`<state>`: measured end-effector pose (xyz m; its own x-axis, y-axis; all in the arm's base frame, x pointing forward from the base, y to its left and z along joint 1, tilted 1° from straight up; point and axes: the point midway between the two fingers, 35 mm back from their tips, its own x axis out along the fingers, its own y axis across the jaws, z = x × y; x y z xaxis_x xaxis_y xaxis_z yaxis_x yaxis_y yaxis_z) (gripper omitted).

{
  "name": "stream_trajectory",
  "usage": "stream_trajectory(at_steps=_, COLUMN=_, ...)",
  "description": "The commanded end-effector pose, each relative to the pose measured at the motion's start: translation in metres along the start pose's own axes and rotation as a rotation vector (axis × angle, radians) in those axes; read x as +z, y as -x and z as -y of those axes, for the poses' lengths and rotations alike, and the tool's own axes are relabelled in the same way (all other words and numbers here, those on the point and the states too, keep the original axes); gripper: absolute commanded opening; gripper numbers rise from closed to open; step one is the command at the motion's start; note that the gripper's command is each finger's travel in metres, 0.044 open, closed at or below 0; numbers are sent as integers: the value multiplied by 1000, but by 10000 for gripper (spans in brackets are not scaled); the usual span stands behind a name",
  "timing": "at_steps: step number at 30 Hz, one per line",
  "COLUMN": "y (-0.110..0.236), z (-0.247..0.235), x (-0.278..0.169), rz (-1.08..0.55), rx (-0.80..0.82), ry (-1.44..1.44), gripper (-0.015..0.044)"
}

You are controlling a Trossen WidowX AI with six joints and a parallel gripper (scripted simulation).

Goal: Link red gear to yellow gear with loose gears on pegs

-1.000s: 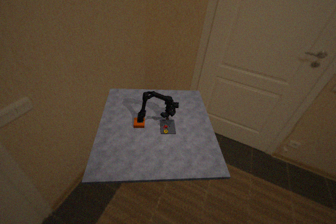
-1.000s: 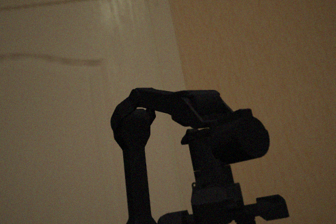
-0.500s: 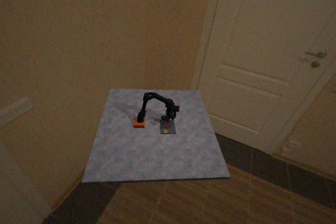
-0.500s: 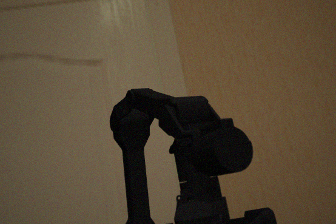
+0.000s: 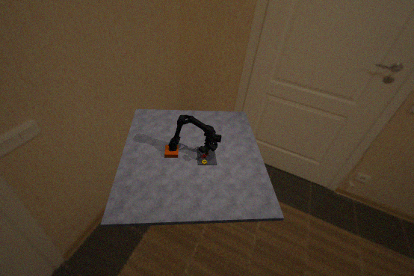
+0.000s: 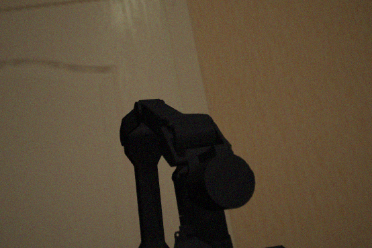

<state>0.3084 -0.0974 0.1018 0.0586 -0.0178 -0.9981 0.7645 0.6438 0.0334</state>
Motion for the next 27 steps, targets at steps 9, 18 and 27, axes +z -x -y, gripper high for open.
stream_trajectory(at_steps=9, y=-4, z=9, x=8, rz=-5, rx=1, ry=2, gripper=0)
stream_trajectory(at_steps=18, y=-3, z=9, x=8, rz=-5, rx=1, ry=2, gripper=0)
stream_trajectory(at_steps=27, y=-3, z=9, x=8, rz=-5, rx=1, ry=2, gripper=0)
